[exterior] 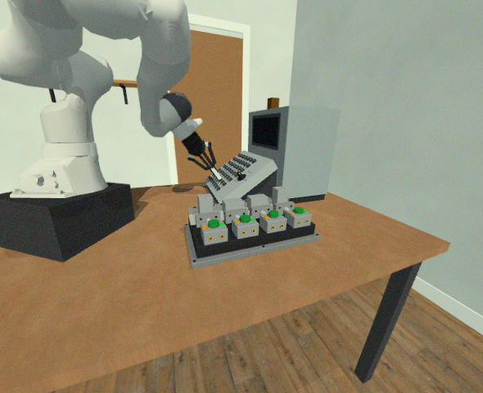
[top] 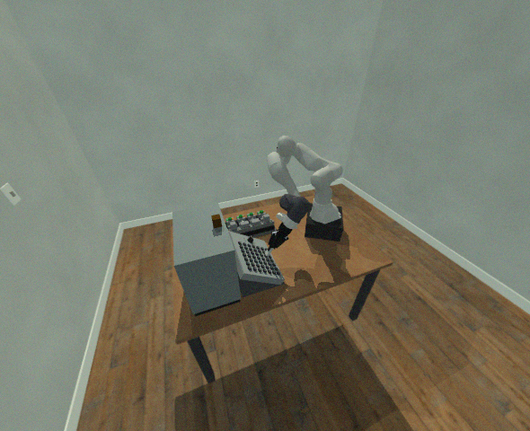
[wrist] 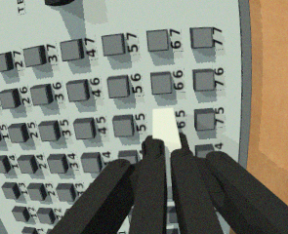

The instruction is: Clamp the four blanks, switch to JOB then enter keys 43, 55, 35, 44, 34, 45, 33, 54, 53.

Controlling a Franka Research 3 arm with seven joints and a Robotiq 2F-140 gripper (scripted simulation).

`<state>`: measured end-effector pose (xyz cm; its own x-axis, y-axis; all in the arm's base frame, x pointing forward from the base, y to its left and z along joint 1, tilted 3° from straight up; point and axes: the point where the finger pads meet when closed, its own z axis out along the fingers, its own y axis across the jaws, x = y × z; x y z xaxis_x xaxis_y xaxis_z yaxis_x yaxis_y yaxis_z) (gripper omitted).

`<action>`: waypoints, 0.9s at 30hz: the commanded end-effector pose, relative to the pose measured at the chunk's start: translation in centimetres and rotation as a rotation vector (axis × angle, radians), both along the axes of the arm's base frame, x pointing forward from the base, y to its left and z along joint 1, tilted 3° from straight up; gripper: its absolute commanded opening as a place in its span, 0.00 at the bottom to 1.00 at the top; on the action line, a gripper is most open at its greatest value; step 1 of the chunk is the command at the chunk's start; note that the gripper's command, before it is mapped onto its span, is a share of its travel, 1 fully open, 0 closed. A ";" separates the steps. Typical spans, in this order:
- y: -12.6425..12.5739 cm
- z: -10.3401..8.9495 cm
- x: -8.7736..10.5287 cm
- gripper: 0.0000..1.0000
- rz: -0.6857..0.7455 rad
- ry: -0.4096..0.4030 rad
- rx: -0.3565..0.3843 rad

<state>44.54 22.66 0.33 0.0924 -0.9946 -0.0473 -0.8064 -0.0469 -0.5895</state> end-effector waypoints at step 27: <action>0.3 -0.8 0.5 0.00 0.004 0.000 0.003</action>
<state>45.07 22.75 -0.41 0.0931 -0.9945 -0.0470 -0.8061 -0.0476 -0.5898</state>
